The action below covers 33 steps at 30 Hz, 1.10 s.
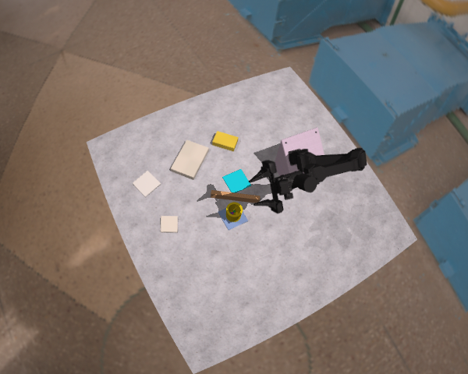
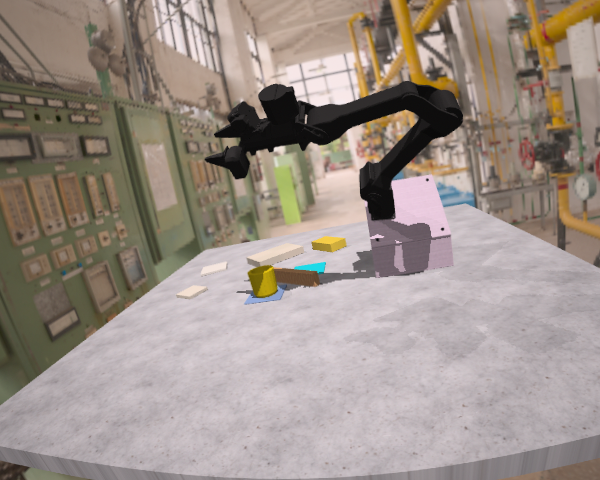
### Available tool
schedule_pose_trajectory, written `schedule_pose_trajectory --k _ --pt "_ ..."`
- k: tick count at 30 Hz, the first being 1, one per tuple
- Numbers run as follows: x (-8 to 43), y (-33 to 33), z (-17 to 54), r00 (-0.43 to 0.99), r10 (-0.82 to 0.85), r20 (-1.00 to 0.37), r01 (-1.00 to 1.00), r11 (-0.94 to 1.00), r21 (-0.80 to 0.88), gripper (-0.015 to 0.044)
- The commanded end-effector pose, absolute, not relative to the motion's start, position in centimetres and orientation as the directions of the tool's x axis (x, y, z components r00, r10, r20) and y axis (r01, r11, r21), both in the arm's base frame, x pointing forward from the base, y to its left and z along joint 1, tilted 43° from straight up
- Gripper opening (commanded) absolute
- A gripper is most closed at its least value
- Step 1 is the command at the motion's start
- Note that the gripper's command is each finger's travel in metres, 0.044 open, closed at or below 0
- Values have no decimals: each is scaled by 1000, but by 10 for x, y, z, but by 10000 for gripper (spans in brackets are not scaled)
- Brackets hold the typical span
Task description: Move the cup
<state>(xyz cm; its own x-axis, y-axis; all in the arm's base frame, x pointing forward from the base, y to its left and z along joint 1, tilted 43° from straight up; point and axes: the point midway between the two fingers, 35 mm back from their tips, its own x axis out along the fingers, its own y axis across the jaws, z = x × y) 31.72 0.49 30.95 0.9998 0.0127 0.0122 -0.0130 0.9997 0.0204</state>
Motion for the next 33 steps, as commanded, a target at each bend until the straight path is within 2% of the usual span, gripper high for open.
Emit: schedule_pose_trajectory --k 1,5,9,12,15,19,23,33 --pt "319 6 307 1000 18 0 -18 1000 8 374" --pt "344 24 258 962 132 -240 -185 959 -216 269" --pt "359 45 198 826 264 -498 -472 807 -355 167" --pt "359 60 154 669 359 -651 -685 637 -353 167" --pt "351 75 114 480 448 -754 -854 436 -284 167" --pt "333 93 72 214 560 -801 -976 154 -153 167" --pt "311 108 46 -18 659 -752 -994 -94 -59 167" --pt "304 111 43 -52 674 -737 -990 -129 -49 167"
